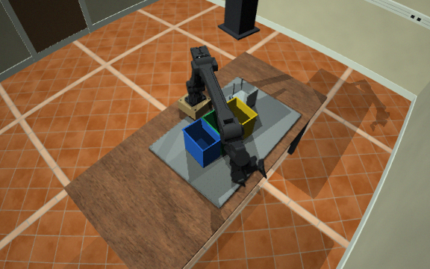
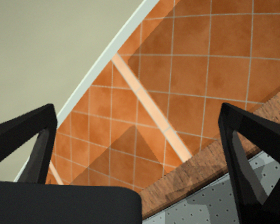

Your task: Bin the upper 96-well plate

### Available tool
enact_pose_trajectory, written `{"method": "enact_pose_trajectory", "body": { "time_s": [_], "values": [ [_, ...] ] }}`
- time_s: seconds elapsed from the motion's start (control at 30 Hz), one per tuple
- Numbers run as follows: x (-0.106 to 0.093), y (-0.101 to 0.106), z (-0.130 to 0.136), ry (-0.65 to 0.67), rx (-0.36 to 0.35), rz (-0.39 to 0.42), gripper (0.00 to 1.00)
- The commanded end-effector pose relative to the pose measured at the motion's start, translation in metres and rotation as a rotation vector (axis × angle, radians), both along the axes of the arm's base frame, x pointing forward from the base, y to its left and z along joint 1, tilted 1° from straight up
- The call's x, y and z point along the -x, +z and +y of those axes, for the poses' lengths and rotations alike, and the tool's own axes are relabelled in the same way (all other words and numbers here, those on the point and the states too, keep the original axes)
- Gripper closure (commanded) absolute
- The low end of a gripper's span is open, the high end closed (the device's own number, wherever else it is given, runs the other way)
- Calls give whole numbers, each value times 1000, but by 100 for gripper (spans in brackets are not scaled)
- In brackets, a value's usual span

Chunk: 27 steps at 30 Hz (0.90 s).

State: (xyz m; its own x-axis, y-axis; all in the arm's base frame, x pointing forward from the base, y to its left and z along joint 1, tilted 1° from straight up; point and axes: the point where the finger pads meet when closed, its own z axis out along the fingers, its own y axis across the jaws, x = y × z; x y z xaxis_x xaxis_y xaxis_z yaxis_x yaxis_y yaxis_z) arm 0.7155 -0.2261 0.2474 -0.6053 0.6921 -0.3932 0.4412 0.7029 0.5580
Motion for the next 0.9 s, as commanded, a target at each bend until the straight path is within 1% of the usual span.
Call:
{"method": "enact_pose_trajectory", "body": {
  "time_s": [0.0,0.07,0.1,0.13,0.17,0.23,0.27,0.3,0.33,0.37,0.4,0.6,0.63,0.67,0.73,0.8,0.83,0.87],
  "values": [
    [-5,27,25,3,8,-52,0],
    [-5,26,35,3,7,-52,0],
    [-5,26,36,3,7,-52,0],
    [-17,22,38,29,-8,-18,0],
    [-16,21,43,67,1,3,0],
    [-16,21,43,67,1,3,0],
    [-16,21,47,67,4,8,0],
    [-2,-13,56,60,-24,71,0],
    [3,15,62,50,-19,36,0],
    [2,22,67,50,-12,16,0],
    [0,24,71,50,-7,0,0],
    [4,22,100,50,-9,0,0],
    [-9,18,102,76,-20,35,0],
    [-7,18,107,115,-9,55,0],
    [-5,16,116,110,-9,62,0],
    [-5,16,116,110,-9,62,0],
    [12,-3,124,97,-32,108,0],
    [15,17,130,97,-22,72,0]
  ]
}}
